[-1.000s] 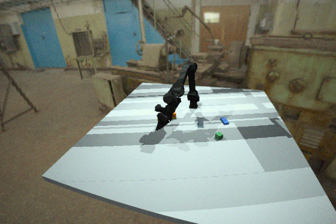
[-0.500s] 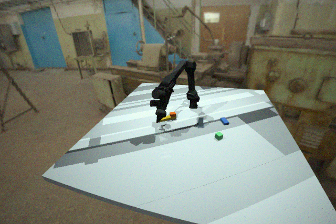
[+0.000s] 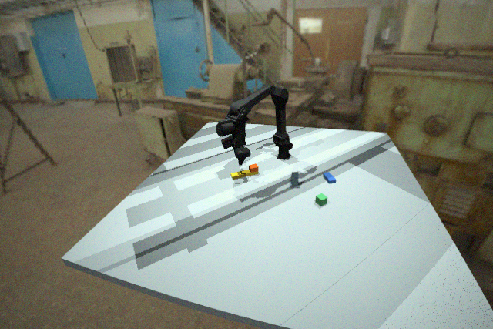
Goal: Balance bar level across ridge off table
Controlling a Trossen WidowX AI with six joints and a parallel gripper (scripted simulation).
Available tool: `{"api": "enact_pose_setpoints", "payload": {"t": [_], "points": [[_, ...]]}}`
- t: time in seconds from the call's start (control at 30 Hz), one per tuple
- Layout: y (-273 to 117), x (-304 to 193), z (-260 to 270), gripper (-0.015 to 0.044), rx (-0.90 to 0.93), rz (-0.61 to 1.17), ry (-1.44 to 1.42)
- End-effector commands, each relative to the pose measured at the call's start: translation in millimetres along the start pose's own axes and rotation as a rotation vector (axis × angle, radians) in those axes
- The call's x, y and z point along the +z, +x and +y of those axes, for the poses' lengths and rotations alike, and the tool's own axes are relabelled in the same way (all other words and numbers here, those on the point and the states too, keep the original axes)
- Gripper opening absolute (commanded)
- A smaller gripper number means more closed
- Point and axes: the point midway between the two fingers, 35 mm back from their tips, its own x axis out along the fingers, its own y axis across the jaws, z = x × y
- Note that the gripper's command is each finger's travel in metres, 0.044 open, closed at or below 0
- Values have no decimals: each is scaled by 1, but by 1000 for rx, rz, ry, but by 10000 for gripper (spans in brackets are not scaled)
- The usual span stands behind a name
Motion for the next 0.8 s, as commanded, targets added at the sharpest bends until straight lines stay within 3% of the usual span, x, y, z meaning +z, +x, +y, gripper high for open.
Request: {"api": "enact_pose_setpoints", "payload": {"t": [0.0,0.23,0.57,0.77], "points": [[-9,-13,-15,315,9,68,-56],[-6,-13,-15,315,9,68,-56],[55,-17,-14,315,9,68,-56],[60,-18,-14,315,9,69,-56]]}}
